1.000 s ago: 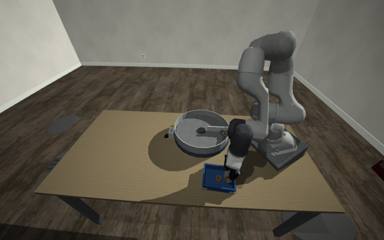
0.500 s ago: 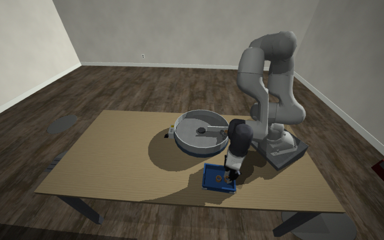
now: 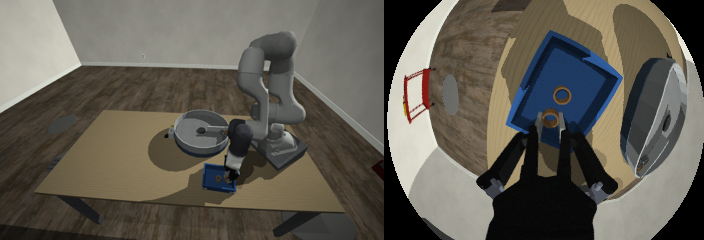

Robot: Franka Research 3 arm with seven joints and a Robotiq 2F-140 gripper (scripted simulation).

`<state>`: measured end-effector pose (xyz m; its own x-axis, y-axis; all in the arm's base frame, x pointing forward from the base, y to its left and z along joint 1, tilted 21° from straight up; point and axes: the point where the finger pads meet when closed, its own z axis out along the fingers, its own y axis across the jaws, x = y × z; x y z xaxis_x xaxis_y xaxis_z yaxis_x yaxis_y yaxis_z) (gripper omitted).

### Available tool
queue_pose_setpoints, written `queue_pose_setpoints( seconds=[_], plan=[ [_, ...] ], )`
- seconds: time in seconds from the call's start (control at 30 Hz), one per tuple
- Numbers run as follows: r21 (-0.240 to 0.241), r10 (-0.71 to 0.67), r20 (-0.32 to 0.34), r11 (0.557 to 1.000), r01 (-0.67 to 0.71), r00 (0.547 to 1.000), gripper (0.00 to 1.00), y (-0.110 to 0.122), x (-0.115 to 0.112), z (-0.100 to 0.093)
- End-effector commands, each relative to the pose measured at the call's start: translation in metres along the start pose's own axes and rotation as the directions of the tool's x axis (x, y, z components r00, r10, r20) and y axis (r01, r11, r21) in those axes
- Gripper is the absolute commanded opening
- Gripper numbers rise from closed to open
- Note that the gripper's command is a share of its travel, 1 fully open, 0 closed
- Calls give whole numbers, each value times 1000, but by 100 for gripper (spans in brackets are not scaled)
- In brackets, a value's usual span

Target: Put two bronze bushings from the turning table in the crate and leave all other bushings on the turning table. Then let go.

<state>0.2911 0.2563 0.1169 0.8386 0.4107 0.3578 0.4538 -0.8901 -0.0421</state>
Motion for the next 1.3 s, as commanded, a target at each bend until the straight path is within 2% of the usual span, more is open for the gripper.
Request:
queue_pose_setpoints(
  seconds=[0.0, 1.27],
  plan=[
    [1, 6, -3, 1000, -6, 1000, 0, 0, 1, 0],
    [1, 6, -3, 1000, -6, 1000, 0, 0, 3, 5]
  ],
)
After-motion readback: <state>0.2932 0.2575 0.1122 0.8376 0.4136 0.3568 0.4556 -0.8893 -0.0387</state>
